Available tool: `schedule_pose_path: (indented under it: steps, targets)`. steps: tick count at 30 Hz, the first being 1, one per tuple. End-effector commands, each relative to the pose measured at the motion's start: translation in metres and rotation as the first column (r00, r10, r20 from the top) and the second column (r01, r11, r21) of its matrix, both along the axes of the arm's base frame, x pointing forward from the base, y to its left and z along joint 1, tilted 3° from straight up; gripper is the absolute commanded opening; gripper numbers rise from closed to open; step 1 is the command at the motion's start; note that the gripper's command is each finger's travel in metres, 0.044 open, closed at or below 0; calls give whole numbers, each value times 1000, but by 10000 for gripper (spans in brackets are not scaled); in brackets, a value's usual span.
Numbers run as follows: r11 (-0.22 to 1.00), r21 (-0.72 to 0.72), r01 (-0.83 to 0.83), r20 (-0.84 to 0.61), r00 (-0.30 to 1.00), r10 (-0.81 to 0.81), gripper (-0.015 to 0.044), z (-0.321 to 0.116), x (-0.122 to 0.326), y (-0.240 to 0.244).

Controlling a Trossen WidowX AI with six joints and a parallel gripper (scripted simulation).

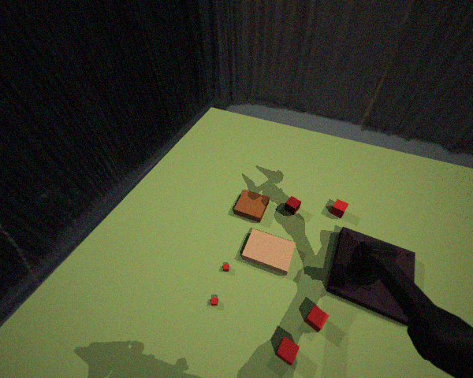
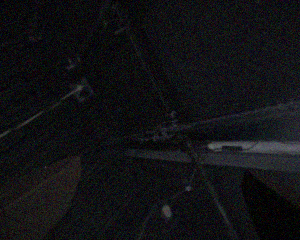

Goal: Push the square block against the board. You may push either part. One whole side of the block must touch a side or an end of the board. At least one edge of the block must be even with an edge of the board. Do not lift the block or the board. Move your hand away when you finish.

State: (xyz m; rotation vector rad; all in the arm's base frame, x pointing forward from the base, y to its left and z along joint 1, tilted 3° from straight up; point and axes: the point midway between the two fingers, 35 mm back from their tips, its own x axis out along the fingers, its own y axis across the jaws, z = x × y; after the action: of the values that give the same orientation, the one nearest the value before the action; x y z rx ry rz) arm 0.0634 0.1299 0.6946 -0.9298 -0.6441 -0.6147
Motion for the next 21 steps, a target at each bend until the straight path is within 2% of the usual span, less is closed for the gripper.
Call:
schedule_pose_path:
  steps: [1,4,15,21]
  targets:
    - [1000,0,0,0,1000,0,374,0,0,0]
    - [1000,11,3,-2,1000,-3,295,0,0,-7]
    - [982,181,61,-67,997,-49,6,-7,15,-111]
    - [957,271,102,-128,989,-69,0,-22,31,-166]
